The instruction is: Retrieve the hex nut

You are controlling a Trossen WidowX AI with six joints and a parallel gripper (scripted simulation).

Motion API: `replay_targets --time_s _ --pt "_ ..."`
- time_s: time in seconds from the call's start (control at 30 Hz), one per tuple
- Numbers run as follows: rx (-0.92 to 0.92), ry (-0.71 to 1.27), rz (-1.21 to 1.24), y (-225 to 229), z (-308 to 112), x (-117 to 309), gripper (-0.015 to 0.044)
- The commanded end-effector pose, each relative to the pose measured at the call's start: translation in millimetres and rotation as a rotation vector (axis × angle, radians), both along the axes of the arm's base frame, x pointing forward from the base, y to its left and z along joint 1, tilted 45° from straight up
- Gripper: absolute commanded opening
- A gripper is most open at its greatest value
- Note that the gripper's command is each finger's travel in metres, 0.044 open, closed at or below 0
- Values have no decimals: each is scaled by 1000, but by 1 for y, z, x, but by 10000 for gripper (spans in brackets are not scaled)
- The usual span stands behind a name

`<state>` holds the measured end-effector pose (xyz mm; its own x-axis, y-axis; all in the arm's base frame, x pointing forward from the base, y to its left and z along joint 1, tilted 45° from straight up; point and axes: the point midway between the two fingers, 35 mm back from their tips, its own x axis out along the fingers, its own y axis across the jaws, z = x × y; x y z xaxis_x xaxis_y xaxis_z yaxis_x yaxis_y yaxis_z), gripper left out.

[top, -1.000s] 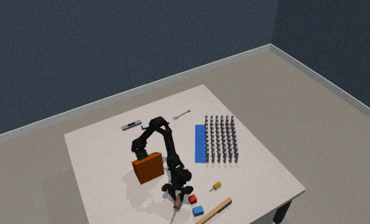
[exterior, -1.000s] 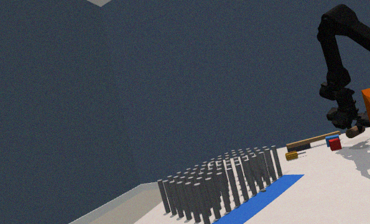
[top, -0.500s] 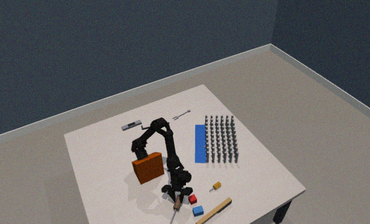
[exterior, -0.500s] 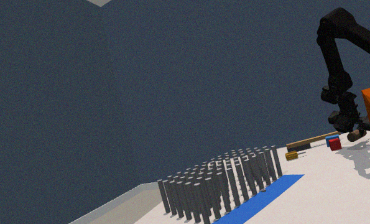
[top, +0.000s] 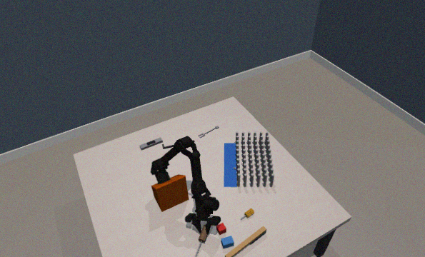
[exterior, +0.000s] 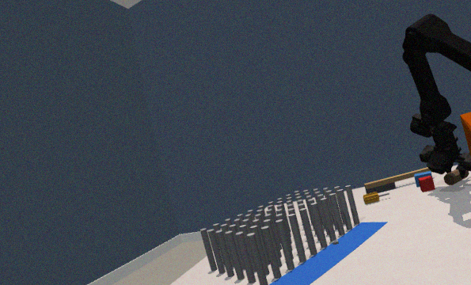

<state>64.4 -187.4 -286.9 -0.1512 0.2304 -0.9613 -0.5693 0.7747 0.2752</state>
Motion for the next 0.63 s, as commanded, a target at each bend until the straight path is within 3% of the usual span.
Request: replay_targets --time_s 0.0,0.03,0.6 --pt "-4 -1 -2 3 -2 0 0" --pt "-4 -1 -2 4 -3 0 0" --pt "0 0 0 2 -1 0 440"
